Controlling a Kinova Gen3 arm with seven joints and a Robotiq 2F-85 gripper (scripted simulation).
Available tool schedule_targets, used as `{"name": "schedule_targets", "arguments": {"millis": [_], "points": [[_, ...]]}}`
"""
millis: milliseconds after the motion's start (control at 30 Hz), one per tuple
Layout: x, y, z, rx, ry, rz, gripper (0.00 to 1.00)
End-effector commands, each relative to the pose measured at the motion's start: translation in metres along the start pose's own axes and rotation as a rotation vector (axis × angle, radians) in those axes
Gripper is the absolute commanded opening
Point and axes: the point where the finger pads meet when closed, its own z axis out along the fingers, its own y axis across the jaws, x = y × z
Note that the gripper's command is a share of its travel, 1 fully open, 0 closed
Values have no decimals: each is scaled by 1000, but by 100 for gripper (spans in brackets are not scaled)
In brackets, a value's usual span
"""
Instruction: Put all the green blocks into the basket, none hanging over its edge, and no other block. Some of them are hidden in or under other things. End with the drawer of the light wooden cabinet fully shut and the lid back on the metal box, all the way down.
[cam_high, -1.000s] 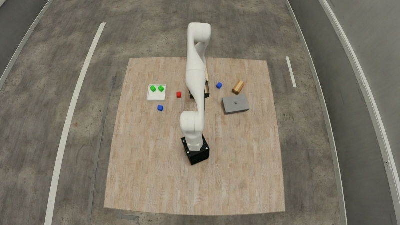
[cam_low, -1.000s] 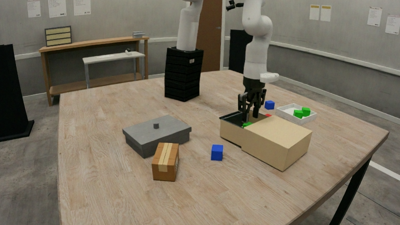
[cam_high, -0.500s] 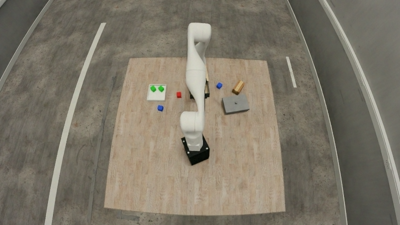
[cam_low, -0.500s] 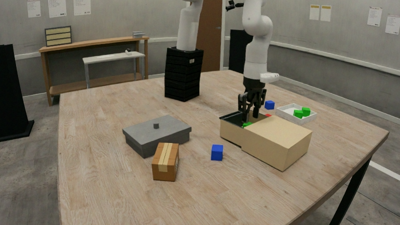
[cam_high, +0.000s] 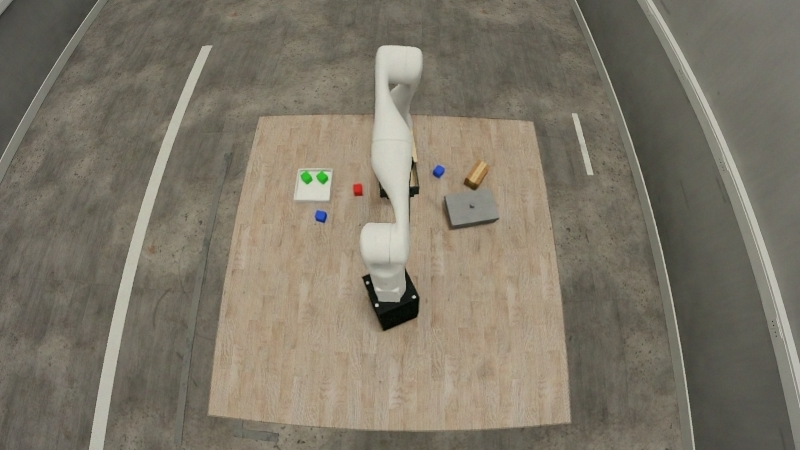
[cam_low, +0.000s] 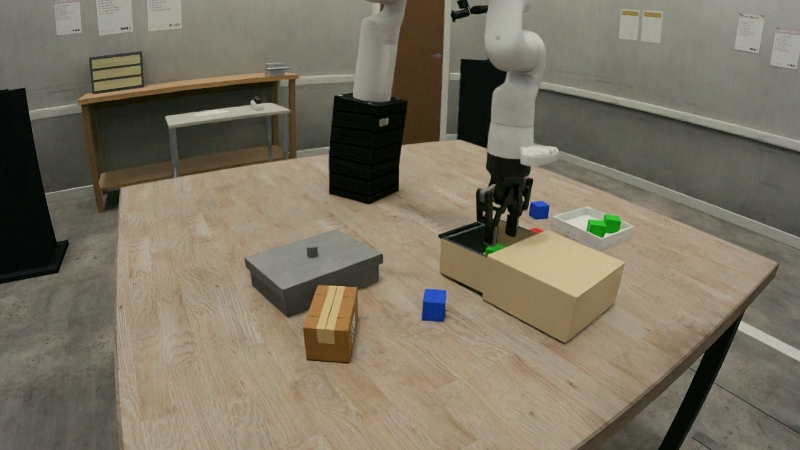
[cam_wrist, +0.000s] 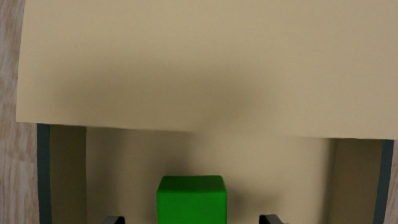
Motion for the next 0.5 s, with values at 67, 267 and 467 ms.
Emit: {"name": "schedule_targets", "arguments": {"millis": [67, 267, 467], "points": [[1, 0, 0, 0, 2, 0, 68], [1, 0, 3, 0, 2, 0, 68], [1, 0, 7, 0, 2, 0, 68]]}}
